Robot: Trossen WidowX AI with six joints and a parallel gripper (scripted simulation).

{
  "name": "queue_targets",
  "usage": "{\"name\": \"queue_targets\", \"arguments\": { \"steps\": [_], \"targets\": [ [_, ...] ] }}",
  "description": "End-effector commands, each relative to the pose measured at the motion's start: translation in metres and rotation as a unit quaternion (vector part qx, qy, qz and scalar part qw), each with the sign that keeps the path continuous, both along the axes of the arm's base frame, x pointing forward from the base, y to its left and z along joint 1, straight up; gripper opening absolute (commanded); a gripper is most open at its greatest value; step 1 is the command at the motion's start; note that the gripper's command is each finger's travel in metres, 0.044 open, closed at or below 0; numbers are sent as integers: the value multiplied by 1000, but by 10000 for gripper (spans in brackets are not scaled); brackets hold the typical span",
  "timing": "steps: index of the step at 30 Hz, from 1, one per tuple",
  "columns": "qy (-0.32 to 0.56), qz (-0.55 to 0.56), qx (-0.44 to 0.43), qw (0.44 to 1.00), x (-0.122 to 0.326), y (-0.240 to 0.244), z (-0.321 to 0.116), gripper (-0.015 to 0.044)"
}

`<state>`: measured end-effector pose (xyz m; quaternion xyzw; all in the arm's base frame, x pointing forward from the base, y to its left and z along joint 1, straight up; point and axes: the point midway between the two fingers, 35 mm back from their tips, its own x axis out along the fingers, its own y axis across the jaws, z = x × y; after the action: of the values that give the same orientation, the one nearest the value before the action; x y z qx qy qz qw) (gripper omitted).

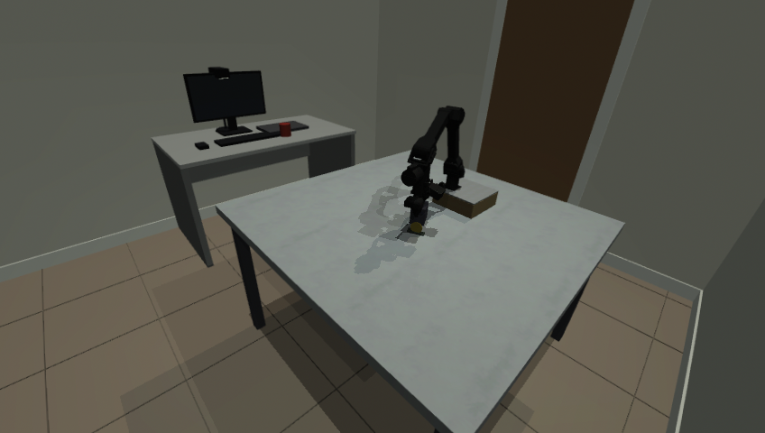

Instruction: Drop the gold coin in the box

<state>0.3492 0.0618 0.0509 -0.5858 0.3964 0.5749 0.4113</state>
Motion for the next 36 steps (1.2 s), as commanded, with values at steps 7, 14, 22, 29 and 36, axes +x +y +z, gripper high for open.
{"name": "queue_targets", "arguments": {
  "steps": [7, 14, 22, 29, 36],
  "targets": [
    [-3, -3, -1, 1000, 2, 1, -17, 161],
    [-3, -3, -1, 1000, 3, 1, -28, 161],
    [-3, -3, -1, 1000, 4, 2, -40, 161],
    [-3, -3, -1, 1000, 4, 2, -52, 161],
    [-2, -3, -1, 1000, 4, 2, -63, 161]
  ]
}}
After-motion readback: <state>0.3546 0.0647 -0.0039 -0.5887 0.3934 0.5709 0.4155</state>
